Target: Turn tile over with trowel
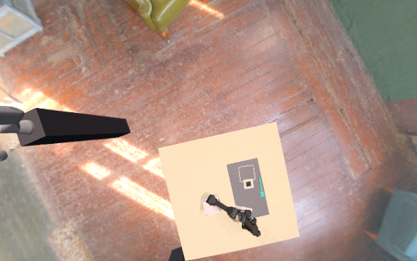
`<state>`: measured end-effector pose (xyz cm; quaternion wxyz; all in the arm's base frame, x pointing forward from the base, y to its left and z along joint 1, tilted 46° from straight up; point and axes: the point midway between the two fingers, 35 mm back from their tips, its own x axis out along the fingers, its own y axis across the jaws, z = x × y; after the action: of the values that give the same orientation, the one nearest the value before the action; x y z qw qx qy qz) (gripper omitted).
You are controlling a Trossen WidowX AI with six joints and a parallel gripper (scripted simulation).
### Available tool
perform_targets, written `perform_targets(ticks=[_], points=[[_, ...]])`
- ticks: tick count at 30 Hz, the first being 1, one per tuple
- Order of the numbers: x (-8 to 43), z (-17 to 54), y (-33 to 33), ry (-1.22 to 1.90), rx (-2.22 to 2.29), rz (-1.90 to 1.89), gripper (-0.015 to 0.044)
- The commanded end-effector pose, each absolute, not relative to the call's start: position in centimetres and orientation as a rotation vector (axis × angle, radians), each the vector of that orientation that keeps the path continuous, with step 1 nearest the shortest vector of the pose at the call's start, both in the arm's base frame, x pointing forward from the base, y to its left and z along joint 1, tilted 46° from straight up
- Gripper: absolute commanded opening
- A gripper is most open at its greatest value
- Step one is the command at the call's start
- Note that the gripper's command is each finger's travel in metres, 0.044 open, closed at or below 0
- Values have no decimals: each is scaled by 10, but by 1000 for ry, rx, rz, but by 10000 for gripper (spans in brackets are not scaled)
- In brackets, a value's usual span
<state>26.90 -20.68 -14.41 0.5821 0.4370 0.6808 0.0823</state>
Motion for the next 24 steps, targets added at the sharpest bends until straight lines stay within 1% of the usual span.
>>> perform_targets(ticks=[1,5,24], points=[[267,-138,-213,1594,1014,200,270],[262,-112,-236,1591,1001,214,270],[265,-126,-223,1596,1021,193,270]])
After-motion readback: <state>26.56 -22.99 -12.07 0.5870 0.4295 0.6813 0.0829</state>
